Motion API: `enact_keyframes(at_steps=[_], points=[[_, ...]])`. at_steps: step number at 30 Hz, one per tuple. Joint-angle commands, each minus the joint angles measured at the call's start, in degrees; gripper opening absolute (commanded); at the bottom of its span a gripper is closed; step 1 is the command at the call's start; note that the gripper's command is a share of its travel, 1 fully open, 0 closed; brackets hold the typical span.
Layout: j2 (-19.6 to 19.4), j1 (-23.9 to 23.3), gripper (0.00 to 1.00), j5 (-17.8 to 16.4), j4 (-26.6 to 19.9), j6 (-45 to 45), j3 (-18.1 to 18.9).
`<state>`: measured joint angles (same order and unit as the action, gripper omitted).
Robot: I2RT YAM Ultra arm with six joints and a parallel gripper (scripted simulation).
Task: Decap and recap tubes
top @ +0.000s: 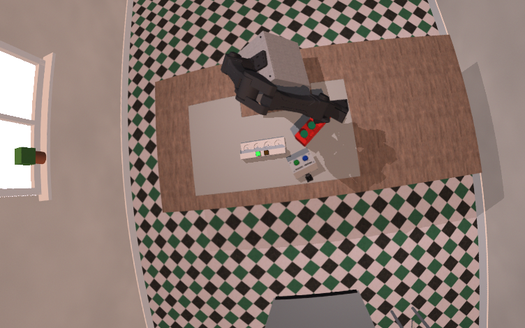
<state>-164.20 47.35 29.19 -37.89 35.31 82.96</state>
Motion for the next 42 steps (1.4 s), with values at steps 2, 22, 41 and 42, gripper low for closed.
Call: enact_keyframes(at_steps=[2,22,41,42], points=[[0.41,0.72,0.00,-0.25,0.02,-0.08,0.14],[0.04,0.61,0.00,-0.20,0.43,0.03,0.15],[-0.33,0.07,0.00,0.06,1.28,0.57,-0.06],[-0.39,0.02,0.00,0.09,1.37,0.61,-0.09]])
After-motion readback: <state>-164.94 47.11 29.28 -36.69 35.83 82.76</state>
